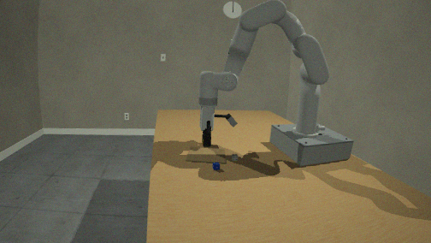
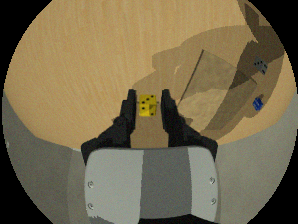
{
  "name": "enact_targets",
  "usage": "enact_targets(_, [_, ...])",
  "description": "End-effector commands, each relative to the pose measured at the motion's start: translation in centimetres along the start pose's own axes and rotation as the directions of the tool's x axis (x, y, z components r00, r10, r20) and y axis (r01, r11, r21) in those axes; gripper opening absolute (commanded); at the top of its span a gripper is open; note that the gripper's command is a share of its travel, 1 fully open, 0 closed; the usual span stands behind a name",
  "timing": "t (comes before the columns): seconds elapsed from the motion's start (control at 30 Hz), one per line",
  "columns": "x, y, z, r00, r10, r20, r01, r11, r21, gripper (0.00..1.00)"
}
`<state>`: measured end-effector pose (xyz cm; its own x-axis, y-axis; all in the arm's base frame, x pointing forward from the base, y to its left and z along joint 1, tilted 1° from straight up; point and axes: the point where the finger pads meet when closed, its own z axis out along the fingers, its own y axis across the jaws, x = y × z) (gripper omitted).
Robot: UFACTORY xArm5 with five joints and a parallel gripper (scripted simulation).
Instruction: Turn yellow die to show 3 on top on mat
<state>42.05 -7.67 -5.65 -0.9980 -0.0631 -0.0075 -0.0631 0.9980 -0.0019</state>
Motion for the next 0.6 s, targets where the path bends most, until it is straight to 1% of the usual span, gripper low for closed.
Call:
enact_targets(0.0, [-0.13,-0.03,-0.1,1.0,0.0,0.003,0.0,1.0,0.001,0.36])
enact_targets(0.5, [-0.13,-0.03,-0.1,1.0,0.0,0.003,0.0,1.0,0.001,0.36])
enact_targets(0.53, [-0.13,-0.03,-0.1,1.0,0.0,0.003,0.0,1.0,0.001,0.15])
enact_targets(0.57, [-0.13,-0.03,-0.1,1.0,0.0,0.003,0.0,1.0,0.001,0.15])
